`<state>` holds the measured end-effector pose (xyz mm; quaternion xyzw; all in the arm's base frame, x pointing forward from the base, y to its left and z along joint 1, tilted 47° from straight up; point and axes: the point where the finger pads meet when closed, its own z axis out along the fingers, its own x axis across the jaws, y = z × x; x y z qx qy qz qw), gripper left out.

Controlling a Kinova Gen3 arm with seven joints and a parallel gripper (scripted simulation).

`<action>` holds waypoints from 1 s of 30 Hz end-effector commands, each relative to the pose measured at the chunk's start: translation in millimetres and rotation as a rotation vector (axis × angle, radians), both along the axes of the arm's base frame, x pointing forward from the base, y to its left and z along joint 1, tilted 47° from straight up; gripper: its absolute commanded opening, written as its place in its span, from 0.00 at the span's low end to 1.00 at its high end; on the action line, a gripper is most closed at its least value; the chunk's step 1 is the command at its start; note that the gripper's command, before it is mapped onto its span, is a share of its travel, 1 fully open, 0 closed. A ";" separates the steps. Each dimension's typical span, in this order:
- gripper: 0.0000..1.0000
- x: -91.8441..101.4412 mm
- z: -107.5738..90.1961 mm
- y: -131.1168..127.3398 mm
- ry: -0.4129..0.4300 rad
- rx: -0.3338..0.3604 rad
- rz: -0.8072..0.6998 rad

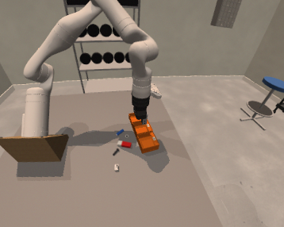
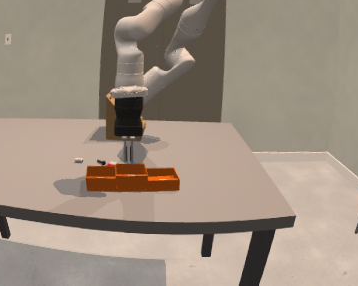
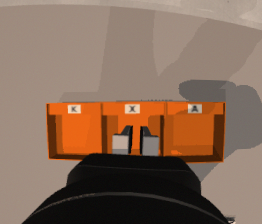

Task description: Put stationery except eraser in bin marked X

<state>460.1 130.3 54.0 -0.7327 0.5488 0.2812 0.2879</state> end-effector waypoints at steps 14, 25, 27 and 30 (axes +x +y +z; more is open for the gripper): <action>0.31 -0.3 -13.6 20.3 -0.011 0.000 -0.001; 0.31 -2.9 -31.7 39.6 -0.011 0.000 -0.001; 0.31 -2.0 -33.4 41.3 -0.008 -0.001 -0.006; 0.31 -3.3 -37.5 45.9 -0.010 0.000 -0.002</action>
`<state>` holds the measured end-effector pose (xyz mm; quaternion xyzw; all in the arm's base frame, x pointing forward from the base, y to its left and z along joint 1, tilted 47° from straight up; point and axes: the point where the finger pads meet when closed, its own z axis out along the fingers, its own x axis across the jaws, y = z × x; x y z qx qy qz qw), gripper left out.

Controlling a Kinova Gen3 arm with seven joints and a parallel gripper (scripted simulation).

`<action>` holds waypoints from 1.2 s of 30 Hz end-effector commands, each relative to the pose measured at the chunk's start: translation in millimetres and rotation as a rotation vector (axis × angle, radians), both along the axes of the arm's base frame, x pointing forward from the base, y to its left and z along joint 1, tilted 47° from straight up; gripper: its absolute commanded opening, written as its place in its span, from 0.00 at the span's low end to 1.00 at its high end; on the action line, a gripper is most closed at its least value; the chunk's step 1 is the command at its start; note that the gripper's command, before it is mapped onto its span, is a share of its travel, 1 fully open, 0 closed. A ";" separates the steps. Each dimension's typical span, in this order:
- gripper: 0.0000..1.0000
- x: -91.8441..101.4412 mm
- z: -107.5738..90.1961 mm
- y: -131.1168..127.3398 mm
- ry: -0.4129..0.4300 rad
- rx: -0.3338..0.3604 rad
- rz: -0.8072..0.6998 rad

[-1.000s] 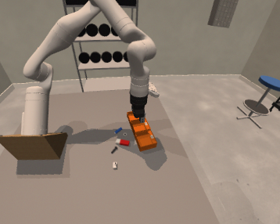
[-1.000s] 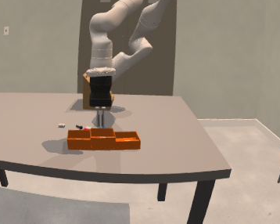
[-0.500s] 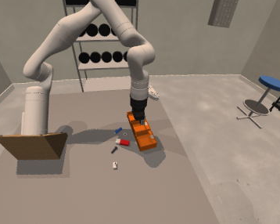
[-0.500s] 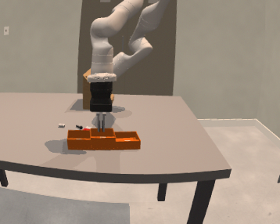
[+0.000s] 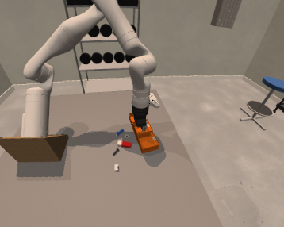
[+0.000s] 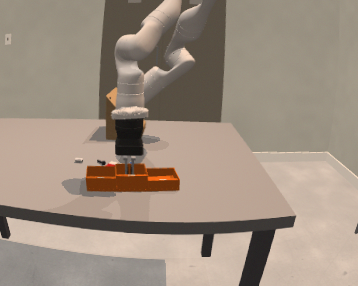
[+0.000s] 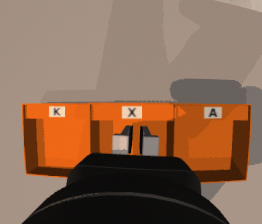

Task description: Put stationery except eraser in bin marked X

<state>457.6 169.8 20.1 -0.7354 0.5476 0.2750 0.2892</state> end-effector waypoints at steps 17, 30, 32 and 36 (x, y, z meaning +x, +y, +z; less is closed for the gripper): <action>0.31 -0.5 -2.9 3.1 0.005 0.003 -0.003; 0.31 -0.5 -2.9 3.1 0.005 0.003 -0.003; 0.31 -0.5 -2.9 3.1 0.005 0.003 -0.003; 0.31 -0.5 -2.9 3.1 0.005 0.003 -0.003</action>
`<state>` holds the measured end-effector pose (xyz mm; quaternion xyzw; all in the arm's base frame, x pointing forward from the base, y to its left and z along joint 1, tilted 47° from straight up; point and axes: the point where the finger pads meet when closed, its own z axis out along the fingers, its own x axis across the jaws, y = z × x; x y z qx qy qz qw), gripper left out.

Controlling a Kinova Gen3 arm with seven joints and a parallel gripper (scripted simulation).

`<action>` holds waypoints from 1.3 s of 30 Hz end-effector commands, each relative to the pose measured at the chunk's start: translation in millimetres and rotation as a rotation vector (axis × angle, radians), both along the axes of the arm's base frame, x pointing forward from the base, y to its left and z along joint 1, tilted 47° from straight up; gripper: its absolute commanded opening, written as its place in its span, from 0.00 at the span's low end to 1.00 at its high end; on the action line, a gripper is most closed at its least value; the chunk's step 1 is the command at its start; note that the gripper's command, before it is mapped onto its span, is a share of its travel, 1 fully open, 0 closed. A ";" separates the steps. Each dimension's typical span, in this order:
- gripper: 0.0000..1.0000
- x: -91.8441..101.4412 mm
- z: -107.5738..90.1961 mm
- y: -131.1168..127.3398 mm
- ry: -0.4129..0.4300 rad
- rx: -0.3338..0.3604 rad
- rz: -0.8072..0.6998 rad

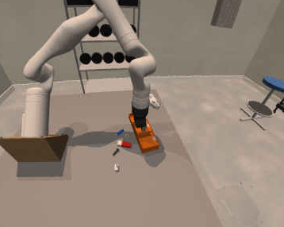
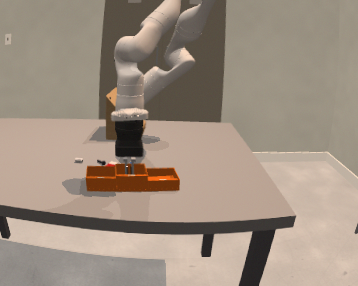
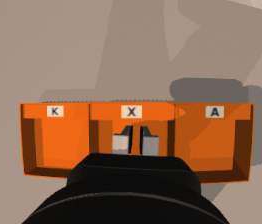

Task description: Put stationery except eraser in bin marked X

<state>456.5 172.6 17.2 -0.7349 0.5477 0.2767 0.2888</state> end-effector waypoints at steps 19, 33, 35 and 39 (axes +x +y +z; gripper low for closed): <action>0.31 1.7 7.1 -9.6 0.003 -0.001 -0.004; 0.31 3.1 18.0 -21.4 0.003 -0.002 -0.005; 0.31 3.2 19.8 -23.3 0.003 -0.002 -0.004; 0.31 4.7 30.6 -35.1 0.005 -0.002 -0.006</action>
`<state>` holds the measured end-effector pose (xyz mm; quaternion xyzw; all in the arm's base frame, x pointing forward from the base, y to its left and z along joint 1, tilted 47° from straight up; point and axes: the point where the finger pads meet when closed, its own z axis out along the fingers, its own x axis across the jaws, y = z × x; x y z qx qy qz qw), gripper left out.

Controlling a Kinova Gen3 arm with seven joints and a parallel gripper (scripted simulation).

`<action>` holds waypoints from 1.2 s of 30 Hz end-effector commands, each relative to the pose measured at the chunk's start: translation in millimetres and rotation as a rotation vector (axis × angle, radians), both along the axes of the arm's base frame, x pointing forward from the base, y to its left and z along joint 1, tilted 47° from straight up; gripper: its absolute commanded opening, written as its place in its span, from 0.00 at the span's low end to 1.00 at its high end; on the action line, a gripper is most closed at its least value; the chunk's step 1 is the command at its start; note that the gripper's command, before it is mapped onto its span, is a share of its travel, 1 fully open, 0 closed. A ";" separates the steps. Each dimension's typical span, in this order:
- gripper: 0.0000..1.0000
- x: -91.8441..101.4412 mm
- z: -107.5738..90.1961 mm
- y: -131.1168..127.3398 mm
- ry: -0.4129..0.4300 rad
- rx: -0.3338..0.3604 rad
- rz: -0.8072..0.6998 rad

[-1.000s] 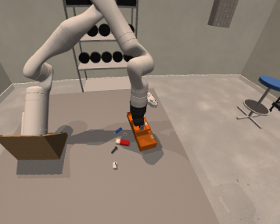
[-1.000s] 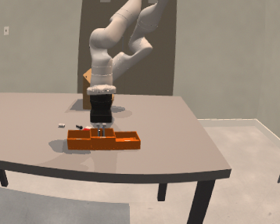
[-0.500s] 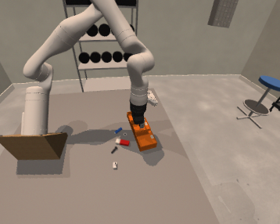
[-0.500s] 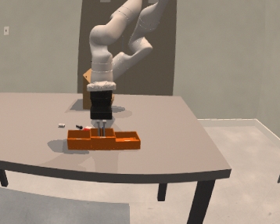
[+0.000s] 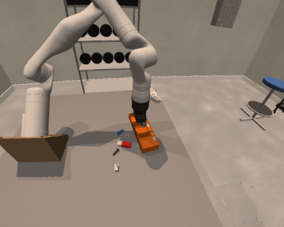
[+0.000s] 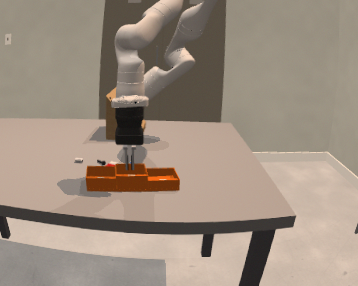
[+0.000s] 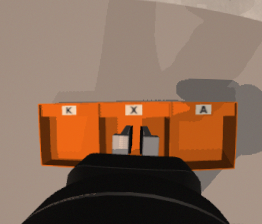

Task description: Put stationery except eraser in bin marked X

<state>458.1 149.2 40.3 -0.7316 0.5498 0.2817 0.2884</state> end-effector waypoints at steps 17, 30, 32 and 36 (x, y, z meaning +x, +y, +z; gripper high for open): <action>0.31 -6.1 47.0 8.7 -0.006 -0.004 -0.008; 0.31 -19.0 78.5 36.6 -0.005 -0.002 -0.007; 0.31 -18.0 78.1 35.1 -0.010 -0.005 -0.005; 0.31 -20.1 72.9 40.7 -0.012 -0.001 0.003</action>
